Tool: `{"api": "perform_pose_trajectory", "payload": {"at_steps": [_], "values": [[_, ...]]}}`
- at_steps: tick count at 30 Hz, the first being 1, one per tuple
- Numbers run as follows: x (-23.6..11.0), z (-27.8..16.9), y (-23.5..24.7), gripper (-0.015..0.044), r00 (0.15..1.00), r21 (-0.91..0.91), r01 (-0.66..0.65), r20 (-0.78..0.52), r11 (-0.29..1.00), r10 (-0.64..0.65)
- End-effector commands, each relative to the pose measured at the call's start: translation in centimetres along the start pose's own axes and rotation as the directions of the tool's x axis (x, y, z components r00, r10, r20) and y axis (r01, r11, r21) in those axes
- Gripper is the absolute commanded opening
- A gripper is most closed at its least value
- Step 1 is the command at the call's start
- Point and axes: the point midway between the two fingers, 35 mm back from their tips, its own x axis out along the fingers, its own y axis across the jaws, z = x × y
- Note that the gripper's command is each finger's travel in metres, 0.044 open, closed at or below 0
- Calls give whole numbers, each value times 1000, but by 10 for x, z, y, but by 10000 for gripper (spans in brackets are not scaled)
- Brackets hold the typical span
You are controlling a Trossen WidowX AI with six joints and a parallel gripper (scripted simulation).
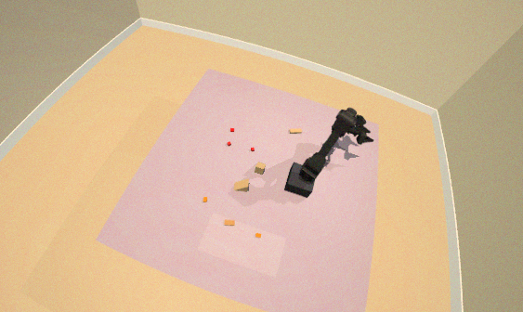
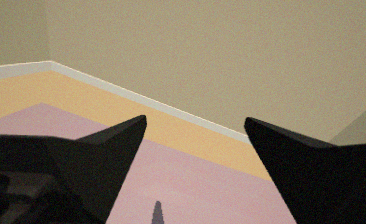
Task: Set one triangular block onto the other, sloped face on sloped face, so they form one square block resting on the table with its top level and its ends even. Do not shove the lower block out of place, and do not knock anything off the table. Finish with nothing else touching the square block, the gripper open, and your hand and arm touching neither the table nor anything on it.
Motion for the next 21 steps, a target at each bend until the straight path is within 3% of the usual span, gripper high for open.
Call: {"api": "perform_pose_trajectory", "payload": {"at_steps": [1, 6, 10, 21], "values": [[-27, 14, 30, 440, 990, -30, -135, 31, 990, 136], [-78, 20, 72, 440, 944, -99, -322, 46, 942, 327], [-141, 22, 108, 440, 855, -179, -502, 46, 846, 517], [-333, 2, 142, 440, 460, -392, -826, -56, 404, 886]]}}
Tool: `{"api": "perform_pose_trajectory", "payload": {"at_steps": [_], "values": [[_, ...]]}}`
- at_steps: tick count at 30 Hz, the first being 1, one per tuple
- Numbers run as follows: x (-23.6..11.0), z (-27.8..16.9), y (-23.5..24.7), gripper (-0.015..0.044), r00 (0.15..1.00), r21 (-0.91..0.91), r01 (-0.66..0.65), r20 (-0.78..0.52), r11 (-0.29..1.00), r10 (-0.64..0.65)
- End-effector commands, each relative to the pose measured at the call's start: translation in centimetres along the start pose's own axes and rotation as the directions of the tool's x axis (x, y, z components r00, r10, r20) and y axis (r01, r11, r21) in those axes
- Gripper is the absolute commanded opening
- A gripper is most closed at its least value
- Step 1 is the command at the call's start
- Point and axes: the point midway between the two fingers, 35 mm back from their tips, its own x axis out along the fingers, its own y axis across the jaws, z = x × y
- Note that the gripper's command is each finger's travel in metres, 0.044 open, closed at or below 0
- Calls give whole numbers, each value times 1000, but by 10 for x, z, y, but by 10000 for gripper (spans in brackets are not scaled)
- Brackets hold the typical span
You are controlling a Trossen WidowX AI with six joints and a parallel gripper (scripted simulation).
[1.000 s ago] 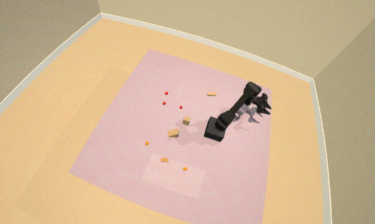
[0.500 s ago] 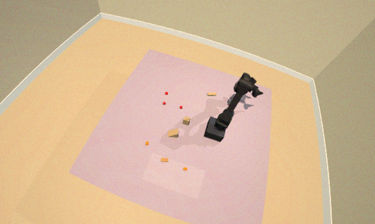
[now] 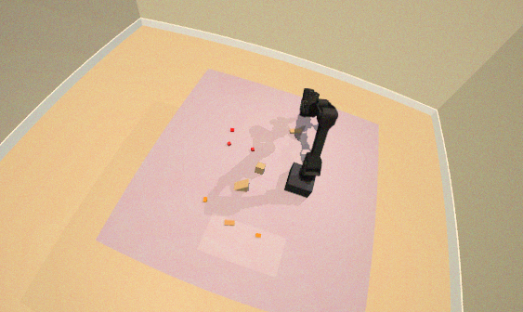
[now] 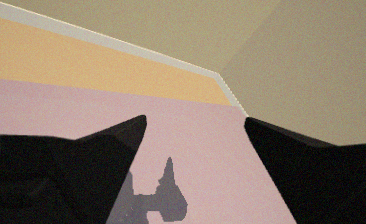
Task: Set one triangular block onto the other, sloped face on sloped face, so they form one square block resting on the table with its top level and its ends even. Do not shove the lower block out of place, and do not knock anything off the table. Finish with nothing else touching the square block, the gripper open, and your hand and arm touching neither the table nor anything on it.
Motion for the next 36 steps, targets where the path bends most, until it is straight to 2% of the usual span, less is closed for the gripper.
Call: {"api": "perform_pose_trajectory", "payload": {"at_steps": [1, 5, 10, 18, 27, 32, 36], "values": [[-36, 11, 49, 440, 985, -61, -170, 17, 984, 171], [-86, 11, 101, 440, 934, -153, -352, 5, 924, 357], [-158, 1, 152, 440, 832, -268, -544, -46, 795, 553], [-282, -35, 195, 440, 654, -417, -721, -144, 554, 743], [-406, -99, 197, 440, 448, -547, -813, -367, 200, 815], [-478, -148, 171, 440, 344, -588, -808, -528, -42, 777], [-526, -188, 134, 440, 294, -594, -773, -646, -223, 704]]}}
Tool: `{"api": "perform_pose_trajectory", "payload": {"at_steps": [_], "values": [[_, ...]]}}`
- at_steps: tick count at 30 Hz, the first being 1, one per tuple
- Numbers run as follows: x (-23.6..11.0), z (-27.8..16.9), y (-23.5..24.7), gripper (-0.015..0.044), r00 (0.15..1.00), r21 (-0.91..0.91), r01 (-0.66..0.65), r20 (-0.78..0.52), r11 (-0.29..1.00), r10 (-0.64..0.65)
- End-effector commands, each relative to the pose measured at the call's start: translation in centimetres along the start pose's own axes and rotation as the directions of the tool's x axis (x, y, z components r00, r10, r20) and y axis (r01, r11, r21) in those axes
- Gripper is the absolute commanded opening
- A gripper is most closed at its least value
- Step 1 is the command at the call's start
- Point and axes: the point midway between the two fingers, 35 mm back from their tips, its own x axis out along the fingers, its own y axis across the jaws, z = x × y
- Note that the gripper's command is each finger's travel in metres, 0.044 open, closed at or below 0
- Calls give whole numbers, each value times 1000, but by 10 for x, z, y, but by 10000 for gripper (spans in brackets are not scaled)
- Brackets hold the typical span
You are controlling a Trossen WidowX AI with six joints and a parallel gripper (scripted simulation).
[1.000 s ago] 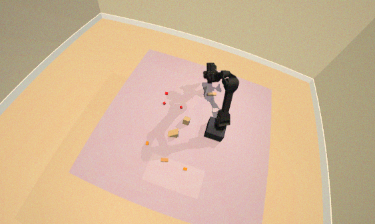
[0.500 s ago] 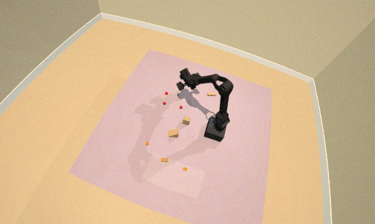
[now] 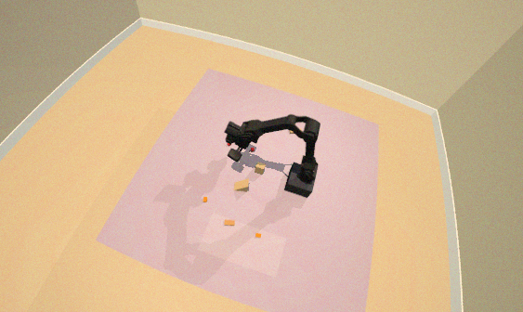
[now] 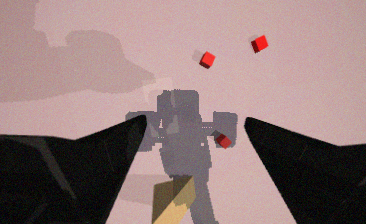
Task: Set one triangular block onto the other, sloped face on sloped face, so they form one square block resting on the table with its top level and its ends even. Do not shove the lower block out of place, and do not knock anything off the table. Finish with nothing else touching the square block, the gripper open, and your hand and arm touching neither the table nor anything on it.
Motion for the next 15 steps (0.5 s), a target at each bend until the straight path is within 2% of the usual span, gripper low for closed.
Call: {"api": "perform_pose_trajectory", "payload": {"at_steps": [1, 8, 15], "values": [[-21, -18, 53, 440, 993, -106, -103, -73, 989, 96], [-70, -81, 139, 440, 940, -301, -279, -280, 912, 195], [-73, -89, 145, 440, 933, -316, -294, -301, 902, 198]]}}
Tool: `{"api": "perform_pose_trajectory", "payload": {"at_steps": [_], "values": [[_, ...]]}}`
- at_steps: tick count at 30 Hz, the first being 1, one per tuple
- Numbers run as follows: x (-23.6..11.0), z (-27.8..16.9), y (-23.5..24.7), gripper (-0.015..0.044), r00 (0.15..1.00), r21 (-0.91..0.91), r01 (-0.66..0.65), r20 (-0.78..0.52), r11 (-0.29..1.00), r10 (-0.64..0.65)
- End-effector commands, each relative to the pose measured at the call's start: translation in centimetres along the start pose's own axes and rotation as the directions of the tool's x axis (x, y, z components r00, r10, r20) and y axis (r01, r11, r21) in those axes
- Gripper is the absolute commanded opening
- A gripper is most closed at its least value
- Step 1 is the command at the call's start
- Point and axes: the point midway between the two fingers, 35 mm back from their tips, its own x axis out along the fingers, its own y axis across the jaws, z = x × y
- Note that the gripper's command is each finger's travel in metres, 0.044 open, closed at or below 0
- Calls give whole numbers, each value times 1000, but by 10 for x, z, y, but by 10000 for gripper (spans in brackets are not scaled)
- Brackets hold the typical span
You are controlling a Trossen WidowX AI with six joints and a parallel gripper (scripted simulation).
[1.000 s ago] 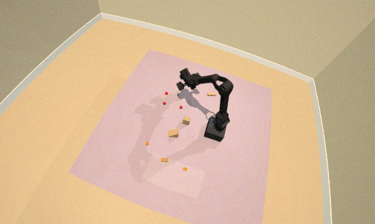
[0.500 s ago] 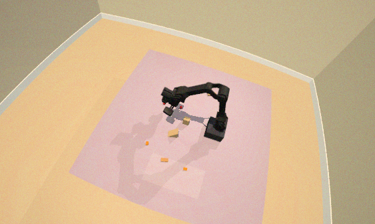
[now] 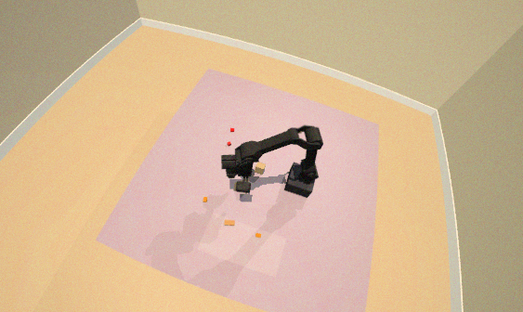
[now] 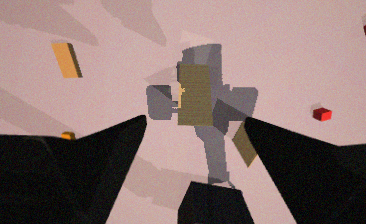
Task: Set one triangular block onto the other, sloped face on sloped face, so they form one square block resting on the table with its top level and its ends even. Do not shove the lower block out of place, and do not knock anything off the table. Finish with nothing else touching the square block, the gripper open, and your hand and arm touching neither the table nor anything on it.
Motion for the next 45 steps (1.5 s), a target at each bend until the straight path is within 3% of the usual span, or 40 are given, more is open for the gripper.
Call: {"api": "perform_pose_trajectory", "payload": {"at_steps": [1, 45], "values": [[1, 1, 1, 440, 1000, 8, -8, -3, 1000, 8], [73, 0, -3, 440, 1000, 8, -8, -3, 1000, 8]]}}
